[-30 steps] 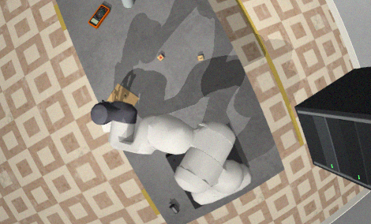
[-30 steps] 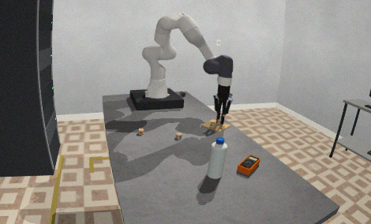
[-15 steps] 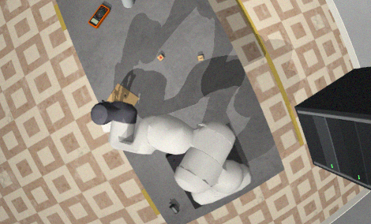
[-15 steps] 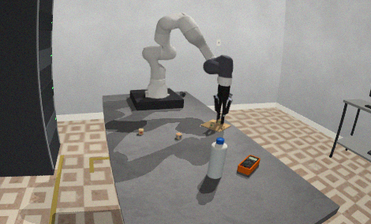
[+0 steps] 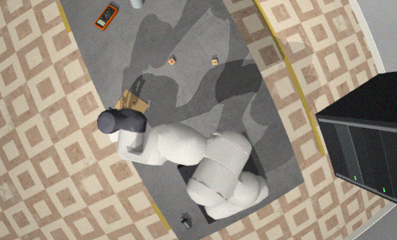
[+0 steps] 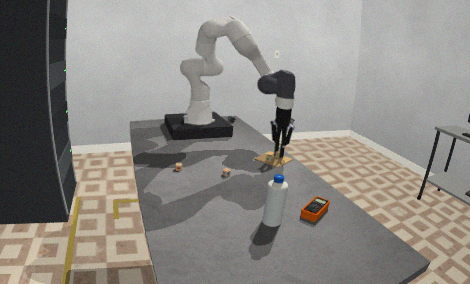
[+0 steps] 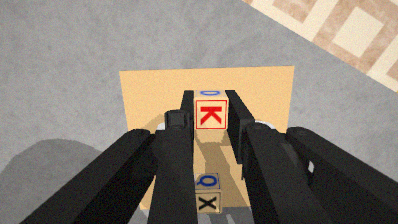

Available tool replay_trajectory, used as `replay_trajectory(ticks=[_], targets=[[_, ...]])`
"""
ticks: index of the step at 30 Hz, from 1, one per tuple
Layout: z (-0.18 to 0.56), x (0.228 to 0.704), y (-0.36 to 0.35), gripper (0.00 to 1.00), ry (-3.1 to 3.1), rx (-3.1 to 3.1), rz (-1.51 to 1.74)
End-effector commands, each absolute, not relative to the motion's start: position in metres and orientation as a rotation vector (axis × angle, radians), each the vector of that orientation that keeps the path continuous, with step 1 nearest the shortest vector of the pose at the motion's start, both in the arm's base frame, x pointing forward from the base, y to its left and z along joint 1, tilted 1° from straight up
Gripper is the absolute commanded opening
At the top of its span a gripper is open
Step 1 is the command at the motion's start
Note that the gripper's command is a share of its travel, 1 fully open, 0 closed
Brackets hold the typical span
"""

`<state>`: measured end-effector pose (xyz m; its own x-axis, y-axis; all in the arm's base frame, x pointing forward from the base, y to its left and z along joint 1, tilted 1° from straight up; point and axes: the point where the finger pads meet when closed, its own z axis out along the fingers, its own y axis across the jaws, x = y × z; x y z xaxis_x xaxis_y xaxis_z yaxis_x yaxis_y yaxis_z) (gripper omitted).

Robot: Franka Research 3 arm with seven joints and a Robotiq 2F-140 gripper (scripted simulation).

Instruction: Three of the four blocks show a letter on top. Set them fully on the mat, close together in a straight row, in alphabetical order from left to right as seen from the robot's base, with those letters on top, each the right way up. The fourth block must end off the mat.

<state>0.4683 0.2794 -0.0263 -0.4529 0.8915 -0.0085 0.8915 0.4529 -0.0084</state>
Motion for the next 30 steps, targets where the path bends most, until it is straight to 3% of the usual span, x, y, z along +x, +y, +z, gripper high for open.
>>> replay_trajectory(ticks=[1,11,21,30], targets=[[-0.0272,0.4684,0.2798,0.22,2.672,1.649,-0.016],[-0.0272,0.4684,0.2798,0.24,2.672,1.649,-0.016],[-0.0272,0.4684,0.2798,0.32,2.672,1.649,-0.016],[-0.0272,0.4684,0.2798,0.32,2.672,1.649,-0.016]])
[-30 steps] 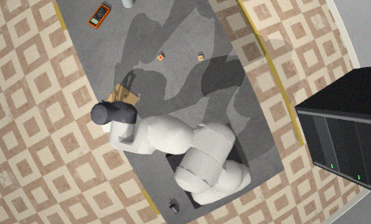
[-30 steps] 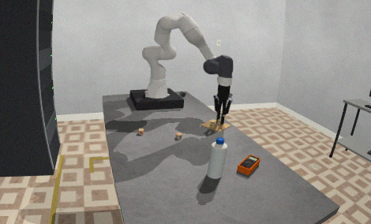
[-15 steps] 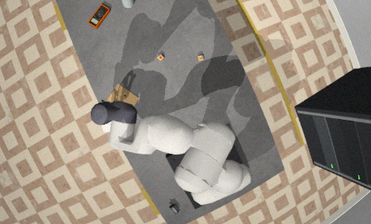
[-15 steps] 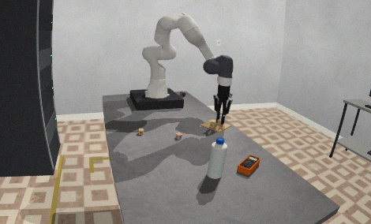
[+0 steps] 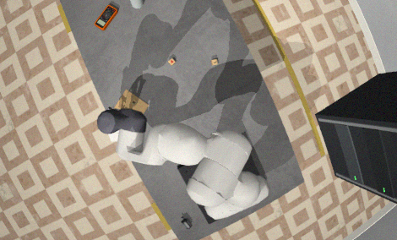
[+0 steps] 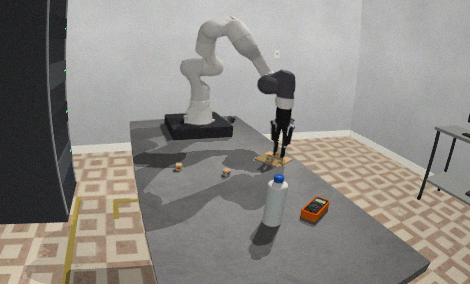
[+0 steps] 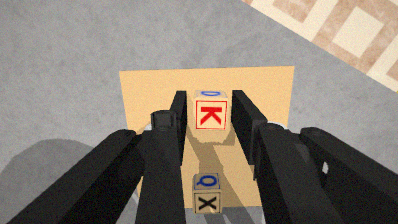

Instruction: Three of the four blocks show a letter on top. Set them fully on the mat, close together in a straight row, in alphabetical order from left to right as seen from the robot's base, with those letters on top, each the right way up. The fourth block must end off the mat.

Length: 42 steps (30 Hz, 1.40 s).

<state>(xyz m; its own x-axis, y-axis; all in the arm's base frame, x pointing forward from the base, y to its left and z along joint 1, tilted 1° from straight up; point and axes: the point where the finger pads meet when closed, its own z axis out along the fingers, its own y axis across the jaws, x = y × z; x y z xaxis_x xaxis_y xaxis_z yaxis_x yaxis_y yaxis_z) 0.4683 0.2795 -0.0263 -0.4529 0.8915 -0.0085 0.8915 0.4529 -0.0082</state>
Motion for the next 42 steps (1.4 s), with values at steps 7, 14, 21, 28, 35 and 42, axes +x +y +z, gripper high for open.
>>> replay_trajectory(ticks=[7,14,21,28,35,42], targets=[[-0.022,0.468,0.280,0.32,2.672,1.649,-0.016],[-0.004,0.469,0.280,0.32,2.672,1.649,-0.016],[0.034,0.469,0.280,0.32,2.672,1.649,-0.016],[0.060,0.469,0.281,0.32,2.672,1.649,-0.016],[0.063,0.469,0.281,0.32,2.672,1.649,-0.016],[0.063,0.469,0.281,1.00,2.672,1.649,-0.016]])
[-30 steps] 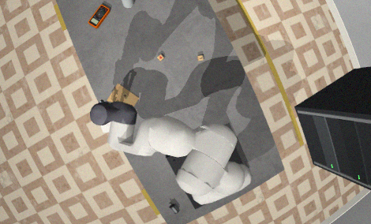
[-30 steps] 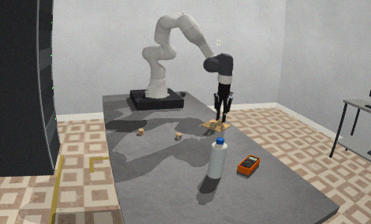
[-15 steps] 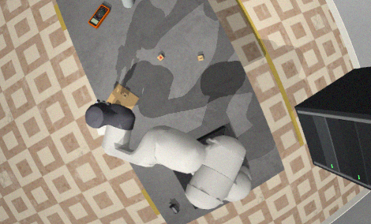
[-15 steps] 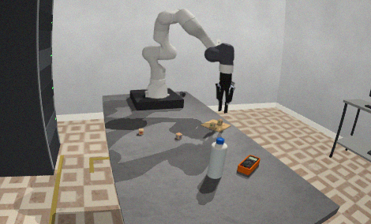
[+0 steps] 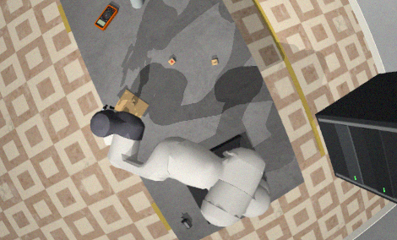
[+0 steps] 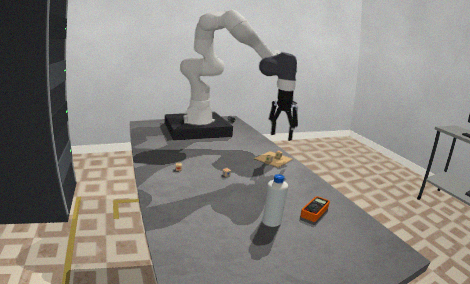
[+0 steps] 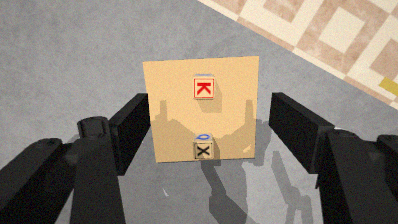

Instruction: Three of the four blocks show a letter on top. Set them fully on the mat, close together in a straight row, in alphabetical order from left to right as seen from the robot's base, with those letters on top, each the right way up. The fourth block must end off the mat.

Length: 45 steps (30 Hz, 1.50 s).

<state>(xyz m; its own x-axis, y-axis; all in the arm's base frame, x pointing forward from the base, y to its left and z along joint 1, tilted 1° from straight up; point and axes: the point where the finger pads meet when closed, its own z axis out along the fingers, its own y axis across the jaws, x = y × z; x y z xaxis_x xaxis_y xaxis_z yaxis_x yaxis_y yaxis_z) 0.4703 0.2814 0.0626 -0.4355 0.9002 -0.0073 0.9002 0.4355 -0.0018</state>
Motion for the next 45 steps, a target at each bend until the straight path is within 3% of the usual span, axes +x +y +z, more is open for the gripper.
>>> replay_trajectory(ticks=[1,14,45], targets=[[0.063,0.469,0.281,1.00,2.672,1.649,-0.016],[0.063,0.469,0.280,1.00,2.668,1.656,-0.016],[0.056,0.530,0.128,1.00,1.921,2.485,-0.028]])
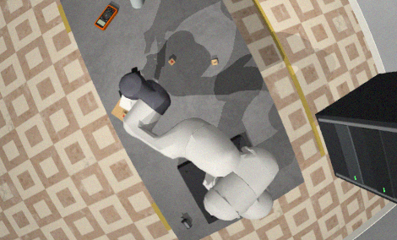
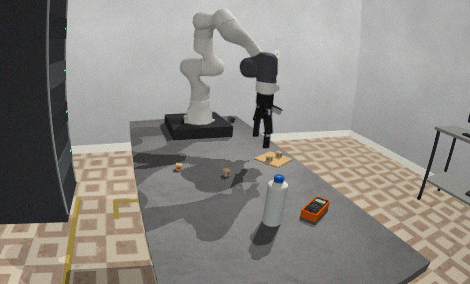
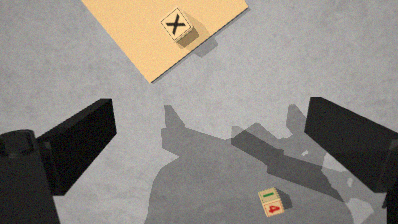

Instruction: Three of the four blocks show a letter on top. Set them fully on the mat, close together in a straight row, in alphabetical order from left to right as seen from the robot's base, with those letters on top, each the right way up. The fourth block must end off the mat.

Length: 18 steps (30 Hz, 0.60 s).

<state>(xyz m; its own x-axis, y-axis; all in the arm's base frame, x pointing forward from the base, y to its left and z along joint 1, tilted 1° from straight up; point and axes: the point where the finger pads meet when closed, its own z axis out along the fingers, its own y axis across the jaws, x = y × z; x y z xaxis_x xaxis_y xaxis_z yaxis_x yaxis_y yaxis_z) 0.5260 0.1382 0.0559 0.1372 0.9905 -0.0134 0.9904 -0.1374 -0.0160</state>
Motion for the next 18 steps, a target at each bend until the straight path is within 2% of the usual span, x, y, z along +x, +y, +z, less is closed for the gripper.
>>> replay_trajectory(ticks=[1,18], targets=[[0.056,0.531,0.124,1.00,-1.896,-2.505,0.028],[0.055,0.543,0.051,1.00,-1.470,-2.778,0.029]])
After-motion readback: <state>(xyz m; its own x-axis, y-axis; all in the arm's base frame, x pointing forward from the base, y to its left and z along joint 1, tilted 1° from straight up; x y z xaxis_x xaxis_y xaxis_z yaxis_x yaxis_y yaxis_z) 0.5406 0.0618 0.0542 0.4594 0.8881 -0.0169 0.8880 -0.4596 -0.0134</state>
